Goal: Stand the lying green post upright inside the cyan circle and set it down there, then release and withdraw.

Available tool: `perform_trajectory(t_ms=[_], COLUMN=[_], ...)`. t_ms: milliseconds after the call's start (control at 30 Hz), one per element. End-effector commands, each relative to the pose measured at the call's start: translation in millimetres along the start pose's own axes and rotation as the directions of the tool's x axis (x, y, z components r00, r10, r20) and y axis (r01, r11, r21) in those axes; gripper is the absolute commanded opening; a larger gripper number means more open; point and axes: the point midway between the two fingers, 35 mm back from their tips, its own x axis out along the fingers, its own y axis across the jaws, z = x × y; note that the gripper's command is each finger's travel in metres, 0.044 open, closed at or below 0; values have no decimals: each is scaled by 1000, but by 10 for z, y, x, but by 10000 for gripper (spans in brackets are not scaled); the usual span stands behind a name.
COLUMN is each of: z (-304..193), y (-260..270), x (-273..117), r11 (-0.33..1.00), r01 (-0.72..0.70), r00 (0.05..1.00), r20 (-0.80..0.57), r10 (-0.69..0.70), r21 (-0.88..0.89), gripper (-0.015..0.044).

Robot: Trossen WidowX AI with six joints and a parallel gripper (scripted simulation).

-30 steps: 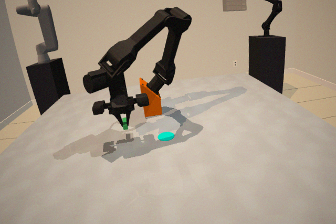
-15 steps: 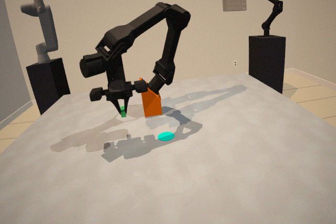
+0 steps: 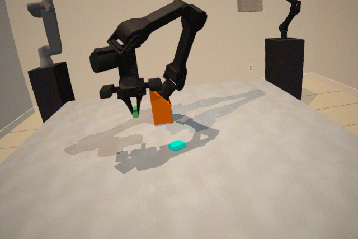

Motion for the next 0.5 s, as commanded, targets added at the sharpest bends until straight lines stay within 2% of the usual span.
perform_trajectory(t_ms=[0,467], z=[28,110], y=[121,566], x=[-17,-95], r11=[999,975], r01=[-4,-5], r00=[1000,1000], r20=[1,1], r10=[4,5], r21=[43,222], gripper=[23,23])
